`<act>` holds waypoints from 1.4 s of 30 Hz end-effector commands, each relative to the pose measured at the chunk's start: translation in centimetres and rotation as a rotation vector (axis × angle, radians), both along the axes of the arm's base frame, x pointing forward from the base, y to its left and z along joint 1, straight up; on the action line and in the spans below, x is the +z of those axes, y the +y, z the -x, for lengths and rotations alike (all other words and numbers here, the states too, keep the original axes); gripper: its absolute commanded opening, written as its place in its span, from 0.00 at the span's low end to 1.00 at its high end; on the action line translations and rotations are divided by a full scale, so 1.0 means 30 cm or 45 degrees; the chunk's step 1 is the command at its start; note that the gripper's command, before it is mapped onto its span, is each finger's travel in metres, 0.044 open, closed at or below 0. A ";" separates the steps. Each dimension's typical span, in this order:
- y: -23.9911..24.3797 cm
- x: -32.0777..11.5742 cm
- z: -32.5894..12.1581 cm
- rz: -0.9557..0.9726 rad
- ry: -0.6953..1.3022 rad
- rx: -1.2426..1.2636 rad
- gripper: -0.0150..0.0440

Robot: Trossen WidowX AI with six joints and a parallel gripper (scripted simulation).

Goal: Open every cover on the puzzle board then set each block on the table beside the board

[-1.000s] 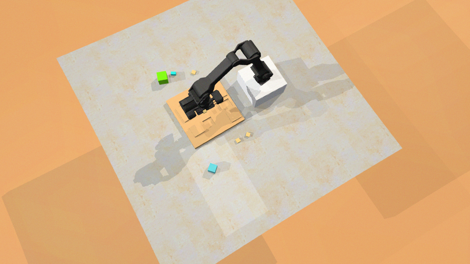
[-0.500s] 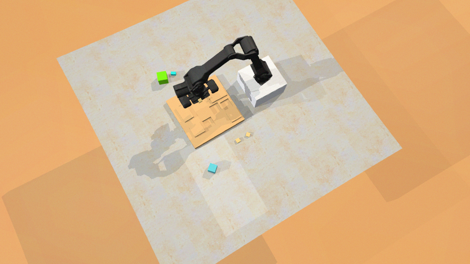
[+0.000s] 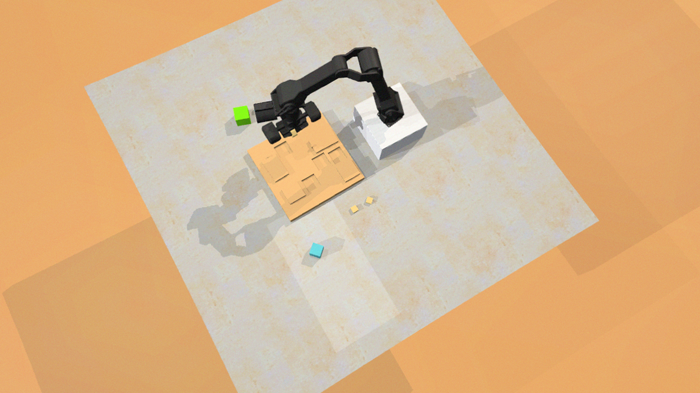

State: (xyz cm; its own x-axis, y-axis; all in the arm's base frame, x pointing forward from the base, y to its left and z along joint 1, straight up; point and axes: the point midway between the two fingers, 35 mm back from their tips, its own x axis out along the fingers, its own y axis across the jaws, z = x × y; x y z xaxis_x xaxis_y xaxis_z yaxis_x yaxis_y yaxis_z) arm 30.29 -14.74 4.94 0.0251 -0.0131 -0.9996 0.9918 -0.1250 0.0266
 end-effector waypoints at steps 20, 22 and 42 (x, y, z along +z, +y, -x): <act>-0.248 -0.001 0.194 0.008 0.005 0.002 0.39; -0.266 -0.001 0.213 0.009 0.006 0.002 0.39; -0.418 -0.002 0.426 0.014 0.013 0.001 0.39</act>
State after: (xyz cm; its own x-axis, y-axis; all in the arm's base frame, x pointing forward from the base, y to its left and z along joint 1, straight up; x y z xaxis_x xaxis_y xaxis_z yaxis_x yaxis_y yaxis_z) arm 18.67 -26.62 4.90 0.0152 -0.0231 -0.9996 0.9920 -0.1253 0.0180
